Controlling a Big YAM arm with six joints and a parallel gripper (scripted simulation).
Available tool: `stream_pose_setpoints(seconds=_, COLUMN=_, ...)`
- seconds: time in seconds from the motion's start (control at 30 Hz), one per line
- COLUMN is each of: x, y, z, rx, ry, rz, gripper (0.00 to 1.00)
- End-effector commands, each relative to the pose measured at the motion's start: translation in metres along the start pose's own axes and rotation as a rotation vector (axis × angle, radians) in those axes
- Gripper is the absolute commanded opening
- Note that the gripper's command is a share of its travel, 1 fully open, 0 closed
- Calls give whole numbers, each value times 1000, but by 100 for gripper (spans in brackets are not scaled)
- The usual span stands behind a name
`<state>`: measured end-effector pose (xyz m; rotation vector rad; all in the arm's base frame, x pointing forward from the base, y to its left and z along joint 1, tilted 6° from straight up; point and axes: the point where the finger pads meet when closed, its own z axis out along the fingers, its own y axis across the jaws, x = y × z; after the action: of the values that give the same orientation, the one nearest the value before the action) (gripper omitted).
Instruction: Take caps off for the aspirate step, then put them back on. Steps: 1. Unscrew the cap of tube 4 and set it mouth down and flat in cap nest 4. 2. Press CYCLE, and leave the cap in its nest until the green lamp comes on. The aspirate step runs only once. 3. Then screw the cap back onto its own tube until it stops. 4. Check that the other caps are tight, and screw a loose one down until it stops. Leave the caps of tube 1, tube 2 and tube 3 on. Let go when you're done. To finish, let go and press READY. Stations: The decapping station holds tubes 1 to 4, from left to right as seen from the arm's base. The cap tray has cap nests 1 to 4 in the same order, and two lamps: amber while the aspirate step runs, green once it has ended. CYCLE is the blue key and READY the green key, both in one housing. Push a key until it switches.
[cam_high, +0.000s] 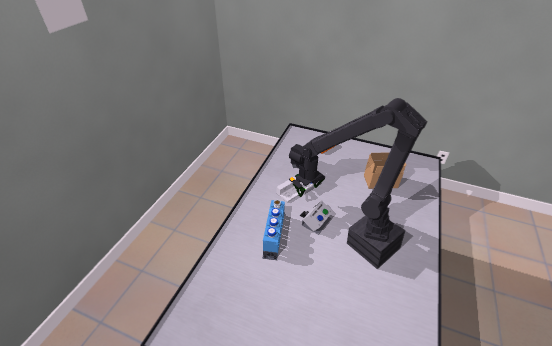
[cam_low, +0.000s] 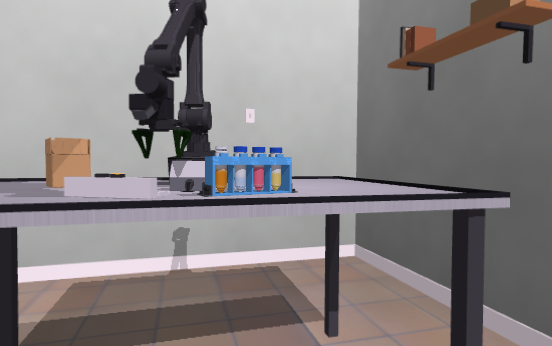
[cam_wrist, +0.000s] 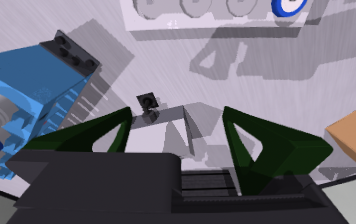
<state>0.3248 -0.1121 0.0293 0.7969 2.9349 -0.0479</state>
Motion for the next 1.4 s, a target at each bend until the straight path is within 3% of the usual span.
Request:
stream_pose_setpoints(seconds=0.0, x=-38, y=0, z=-6, rx=-16, ry=-42, rz=-31, gripper=100)
stream_pose_setpoints(seconds=0.1, x=-57, y=-10, z=-4, rx=-11, ry=-21, rz=-31, gripper=100)
stream_pose_setpoints(seconds=0.47, x=-144, y=-40, z=3, rx=-9, ry=-22, rz=-32, gripper=100)
stream_pose_setpoints(seconds=0.53, x=-144, y=-40, z=3, rx=-9, ry=-22, rz=-32, gripper=100)
stream_pose_setpoints(seconds=0.67, x=-175, y=-51, z=5, rx=-9, ry=-23, rz=-32, gripper=100)
stream_pose_setpoints(seconds=1.37, x=-169, y=-46, z=3, rx=-7, ry=-31, rz=-32, gripper=100)
